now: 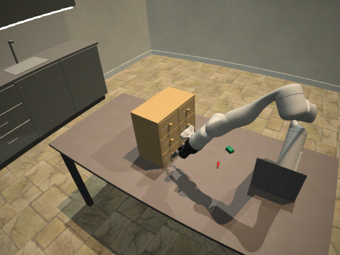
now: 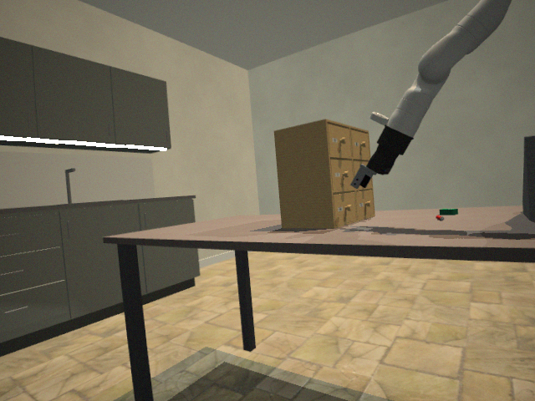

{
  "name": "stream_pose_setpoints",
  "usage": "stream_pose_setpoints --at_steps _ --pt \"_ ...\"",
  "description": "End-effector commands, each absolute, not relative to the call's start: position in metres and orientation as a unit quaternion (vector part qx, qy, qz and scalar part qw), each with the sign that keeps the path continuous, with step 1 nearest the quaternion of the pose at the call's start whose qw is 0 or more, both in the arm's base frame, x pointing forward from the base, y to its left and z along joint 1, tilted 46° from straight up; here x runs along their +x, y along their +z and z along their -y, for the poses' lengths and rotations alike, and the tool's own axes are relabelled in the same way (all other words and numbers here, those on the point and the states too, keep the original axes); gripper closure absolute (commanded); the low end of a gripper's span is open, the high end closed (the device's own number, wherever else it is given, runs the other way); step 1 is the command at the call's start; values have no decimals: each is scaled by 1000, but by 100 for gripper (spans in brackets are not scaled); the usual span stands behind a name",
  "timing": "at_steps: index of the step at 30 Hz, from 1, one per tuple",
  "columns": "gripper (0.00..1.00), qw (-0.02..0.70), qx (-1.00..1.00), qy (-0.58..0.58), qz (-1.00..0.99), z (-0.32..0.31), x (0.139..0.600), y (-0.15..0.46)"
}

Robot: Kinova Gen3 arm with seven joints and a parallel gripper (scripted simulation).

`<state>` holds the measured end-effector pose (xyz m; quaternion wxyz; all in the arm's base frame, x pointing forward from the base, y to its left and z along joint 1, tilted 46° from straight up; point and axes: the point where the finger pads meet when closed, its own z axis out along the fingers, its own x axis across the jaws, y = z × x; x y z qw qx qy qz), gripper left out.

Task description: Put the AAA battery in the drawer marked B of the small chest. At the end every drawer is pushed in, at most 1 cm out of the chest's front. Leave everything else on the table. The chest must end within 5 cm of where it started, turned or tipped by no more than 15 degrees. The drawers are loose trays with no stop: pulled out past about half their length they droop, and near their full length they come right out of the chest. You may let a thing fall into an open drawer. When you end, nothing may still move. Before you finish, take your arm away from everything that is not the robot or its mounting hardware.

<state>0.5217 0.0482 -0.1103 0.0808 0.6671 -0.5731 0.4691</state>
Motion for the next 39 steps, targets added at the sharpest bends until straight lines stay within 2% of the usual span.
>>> stream_pose_setpoints --at_steps 1,18,39 --pt "0 79 669 468 571 -54 523 -109" --pt "0 92 668 457 580 -59 519 -105" --pt "0 150 657 404 618 -81 500 -86"
